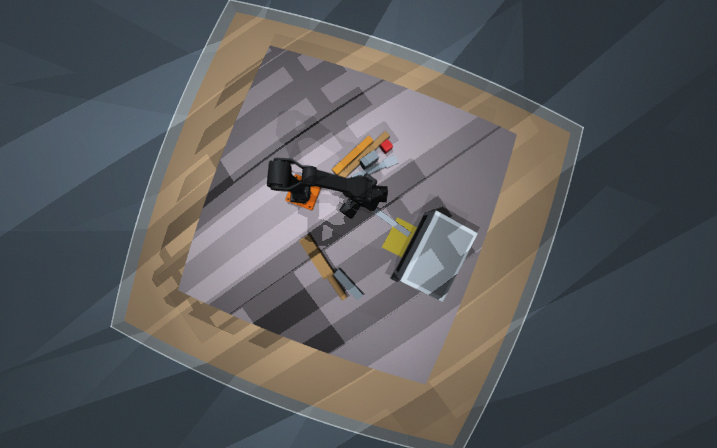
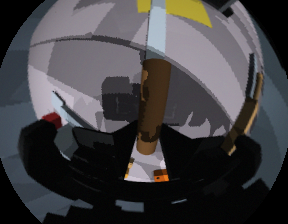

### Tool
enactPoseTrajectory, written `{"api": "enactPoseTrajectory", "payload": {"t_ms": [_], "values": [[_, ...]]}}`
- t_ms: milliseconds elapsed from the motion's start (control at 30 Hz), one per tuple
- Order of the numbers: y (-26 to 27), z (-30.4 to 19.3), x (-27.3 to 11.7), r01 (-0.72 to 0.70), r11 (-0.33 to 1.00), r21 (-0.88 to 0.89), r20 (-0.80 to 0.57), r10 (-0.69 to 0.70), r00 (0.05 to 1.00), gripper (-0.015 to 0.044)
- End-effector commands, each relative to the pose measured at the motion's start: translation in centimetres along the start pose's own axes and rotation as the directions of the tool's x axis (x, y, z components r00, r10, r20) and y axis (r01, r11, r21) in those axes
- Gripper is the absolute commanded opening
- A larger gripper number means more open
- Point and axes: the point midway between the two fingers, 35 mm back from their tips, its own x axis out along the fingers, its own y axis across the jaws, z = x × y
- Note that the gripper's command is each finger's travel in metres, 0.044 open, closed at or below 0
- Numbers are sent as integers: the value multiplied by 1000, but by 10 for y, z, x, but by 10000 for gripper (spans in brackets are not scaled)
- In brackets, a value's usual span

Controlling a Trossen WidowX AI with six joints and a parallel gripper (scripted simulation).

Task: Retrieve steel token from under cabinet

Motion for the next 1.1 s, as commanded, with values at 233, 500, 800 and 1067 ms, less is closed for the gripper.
{"api": "enactPoseTrajectory", "payload": {"t_ms": [233, 500, 800, 1067], "values": [[0, 0, -1, 0, 998, -65, -1, 0, 1000, 0], [0, 0, -1, 0, 992, -127, -1, 0, 1000, 0], [0, 0, -2, 0, 981, -196, -2, 0, 1000, 0], [0, 0, -2, 0, 966, -258, -2, 0, 1000, 0]]}}
